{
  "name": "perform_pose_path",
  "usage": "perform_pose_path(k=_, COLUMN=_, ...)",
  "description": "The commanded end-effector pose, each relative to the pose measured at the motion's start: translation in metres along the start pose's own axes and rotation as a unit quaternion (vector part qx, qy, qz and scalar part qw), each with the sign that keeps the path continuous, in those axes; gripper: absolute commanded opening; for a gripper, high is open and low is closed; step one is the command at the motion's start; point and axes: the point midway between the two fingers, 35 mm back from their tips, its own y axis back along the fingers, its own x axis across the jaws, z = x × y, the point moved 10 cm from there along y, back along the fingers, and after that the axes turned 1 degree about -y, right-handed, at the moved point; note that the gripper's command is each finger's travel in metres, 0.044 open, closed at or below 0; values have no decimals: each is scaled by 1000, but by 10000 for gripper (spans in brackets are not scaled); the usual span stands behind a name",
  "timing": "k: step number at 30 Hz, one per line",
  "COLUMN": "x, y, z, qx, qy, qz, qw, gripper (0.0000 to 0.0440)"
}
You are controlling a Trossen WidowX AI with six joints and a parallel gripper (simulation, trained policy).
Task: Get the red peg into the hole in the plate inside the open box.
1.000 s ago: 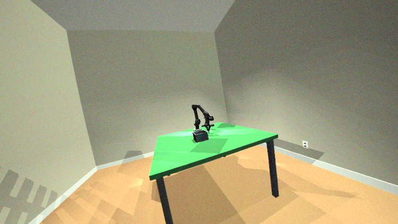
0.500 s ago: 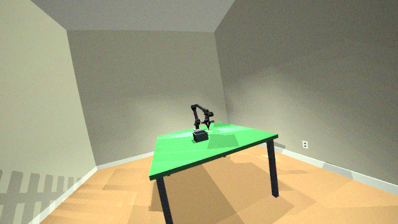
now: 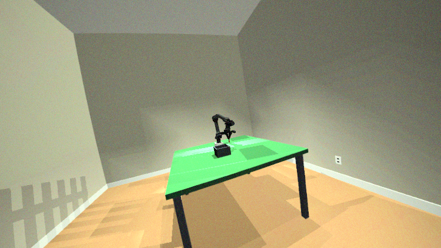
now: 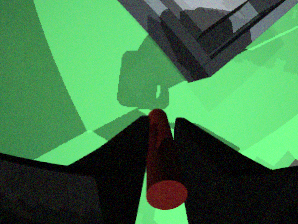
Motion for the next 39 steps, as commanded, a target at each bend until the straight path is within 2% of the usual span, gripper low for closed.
perform_pose_path(k=1, x=-1, y=0, z=12, qx=-6, qy=-8, qz=-6, qw=1000, gripper=0)
perform_pose_path(k=19, x=-15, y=-18, z=79, qx=-26, qy=-69, qz=-33, qw=997, gripper=0)
perform_pose_path(k=39, x=-26, y=-69, z=129, qx=0, qy=-109, qz=-51, qw=993, gripper=6)
